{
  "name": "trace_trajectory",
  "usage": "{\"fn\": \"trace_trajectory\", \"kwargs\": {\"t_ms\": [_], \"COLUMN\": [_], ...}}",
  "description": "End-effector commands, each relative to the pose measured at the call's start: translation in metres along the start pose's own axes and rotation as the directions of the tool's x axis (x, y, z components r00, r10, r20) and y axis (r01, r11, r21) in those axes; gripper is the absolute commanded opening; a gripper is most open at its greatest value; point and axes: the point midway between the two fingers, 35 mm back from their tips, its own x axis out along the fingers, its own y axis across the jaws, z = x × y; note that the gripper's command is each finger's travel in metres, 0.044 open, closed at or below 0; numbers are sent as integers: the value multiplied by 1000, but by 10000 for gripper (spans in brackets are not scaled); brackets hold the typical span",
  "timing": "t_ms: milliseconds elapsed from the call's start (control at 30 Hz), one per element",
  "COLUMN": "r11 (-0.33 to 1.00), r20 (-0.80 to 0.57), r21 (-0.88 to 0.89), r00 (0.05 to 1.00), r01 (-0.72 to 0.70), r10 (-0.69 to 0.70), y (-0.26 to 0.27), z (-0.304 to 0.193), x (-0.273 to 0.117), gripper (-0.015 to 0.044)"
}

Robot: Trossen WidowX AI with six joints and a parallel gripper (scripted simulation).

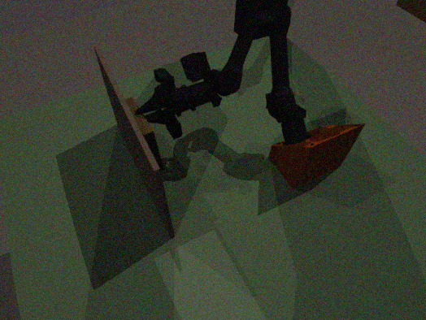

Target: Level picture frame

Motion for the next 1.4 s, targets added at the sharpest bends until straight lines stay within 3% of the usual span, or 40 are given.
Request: {"fn": "trace_trajectory", "kwargs": {"t_ms": [0, 1367], "r11": [1000, 1000], "r20": [-3, -3], "r21": [-4, -3], "r00": [1000, 1000], "r01": [-20, -20], "r10": [20, 20], "y": [6, 4], "z": [-1, -8], "x": [1, 1], "gripper": [0, 0]}}
